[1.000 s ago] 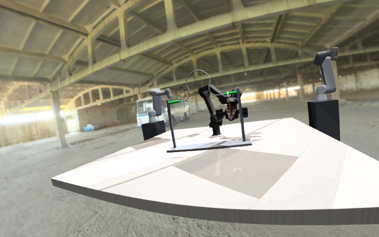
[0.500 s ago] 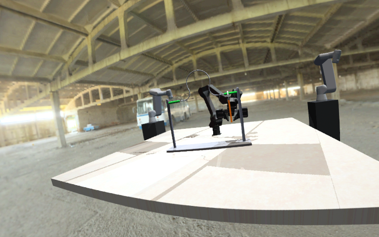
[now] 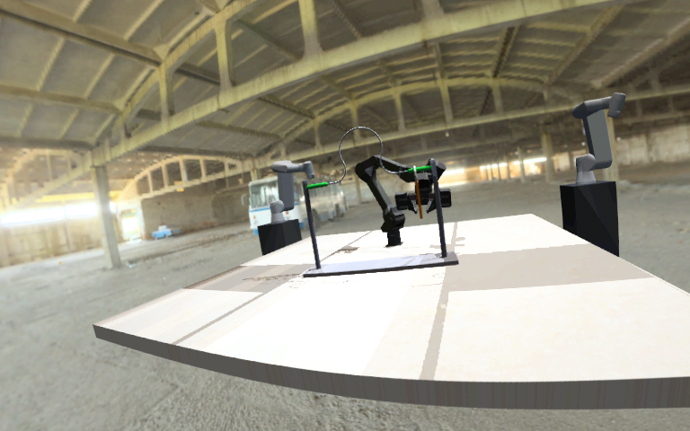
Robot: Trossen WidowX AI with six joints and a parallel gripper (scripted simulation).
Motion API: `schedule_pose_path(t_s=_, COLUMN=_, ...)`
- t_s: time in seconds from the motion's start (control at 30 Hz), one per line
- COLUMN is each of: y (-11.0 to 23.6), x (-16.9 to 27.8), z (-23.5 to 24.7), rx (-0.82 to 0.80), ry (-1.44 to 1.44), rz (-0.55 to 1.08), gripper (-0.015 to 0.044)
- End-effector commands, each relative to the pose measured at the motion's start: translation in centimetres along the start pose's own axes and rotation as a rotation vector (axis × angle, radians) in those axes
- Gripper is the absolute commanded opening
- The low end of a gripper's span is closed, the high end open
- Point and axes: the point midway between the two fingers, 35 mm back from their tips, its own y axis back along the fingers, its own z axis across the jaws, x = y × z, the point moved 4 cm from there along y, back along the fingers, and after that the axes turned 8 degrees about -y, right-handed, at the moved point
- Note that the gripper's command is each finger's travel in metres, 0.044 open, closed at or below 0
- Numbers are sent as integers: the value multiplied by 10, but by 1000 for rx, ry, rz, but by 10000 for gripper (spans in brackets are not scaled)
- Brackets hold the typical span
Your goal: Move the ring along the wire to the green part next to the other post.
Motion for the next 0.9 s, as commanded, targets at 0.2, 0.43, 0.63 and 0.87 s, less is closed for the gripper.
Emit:
schedule_pose_path(t_s=0.2, y=6, x=-2, z=-1, rx=0, ry=-8, rz=-7, gripper=160)
schedule_pose_path(t_s=0.43, y=6, x=-2, z=-1, rx=0, ry=-8, rz=-7, gripper=160)
schedule_pose_path(t_s=0.63, y=11, x=-1, z=0, rx=-1, ry=-5, rz=-2, gripper=213)
schedule_pose_path(t_s=0.87, y=48, x=-4, z=-2, rx=-7, ry=-2, rz=-13, gripper=396)
